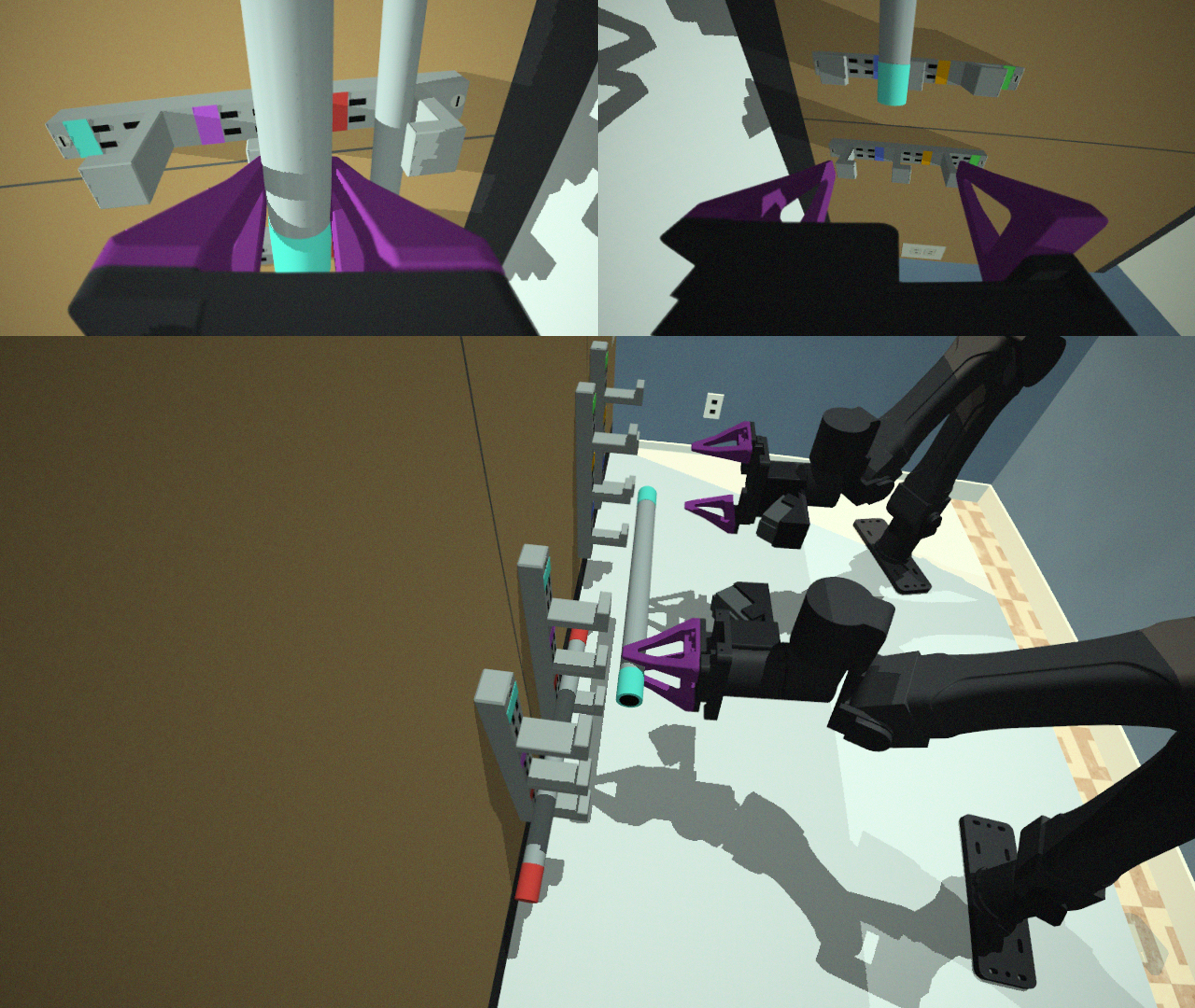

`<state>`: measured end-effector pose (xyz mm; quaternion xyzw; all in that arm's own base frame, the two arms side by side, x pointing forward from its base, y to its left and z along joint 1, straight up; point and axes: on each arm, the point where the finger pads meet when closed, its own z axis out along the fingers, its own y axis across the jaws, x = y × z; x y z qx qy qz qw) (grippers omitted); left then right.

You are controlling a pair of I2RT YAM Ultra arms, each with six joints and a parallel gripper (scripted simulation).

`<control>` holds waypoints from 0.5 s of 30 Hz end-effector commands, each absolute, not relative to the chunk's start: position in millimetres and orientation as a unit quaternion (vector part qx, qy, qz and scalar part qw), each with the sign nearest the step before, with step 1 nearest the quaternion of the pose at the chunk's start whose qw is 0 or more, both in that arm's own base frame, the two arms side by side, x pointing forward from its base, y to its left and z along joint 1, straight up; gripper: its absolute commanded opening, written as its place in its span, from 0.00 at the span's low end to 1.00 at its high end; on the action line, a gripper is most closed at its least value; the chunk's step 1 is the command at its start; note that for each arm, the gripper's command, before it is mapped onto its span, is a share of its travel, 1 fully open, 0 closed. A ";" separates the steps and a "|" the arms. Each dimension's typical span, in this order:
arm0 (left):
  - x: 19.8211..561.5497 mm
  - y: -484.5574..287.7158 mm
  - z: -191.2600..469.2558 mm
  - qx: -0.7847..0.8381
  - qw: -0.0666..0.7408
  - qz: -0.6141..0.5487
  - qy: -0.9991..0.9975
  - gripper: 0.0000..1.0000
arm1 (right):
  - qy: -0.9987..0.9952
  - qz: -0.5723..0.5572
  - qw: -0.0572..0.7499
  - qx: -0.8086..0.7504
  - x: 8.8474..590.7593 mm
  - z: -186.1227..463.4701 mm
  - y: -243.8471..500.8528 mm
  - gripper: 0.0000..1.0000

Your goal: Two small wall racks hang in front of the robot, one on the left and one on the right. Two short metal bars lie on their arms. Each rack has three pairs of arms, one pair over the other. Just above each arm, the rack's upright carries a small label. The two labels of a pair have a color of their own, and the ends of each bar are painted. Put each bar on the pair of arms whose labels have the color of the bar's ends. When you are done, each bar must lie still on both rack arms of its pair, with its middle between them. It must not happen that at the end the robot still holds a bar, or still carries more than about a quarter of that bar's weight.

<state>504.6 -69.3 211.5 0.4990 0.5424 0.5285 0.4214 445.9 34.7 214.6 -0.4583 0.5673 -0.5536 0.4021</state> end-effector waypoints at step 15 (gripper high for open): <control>502.2 -44.2 250.7 0.460 0.463 0.536 0.535 0.00 | 0.562 -0.563 0.428 -0.430 443.3 238.0 30.3 1.00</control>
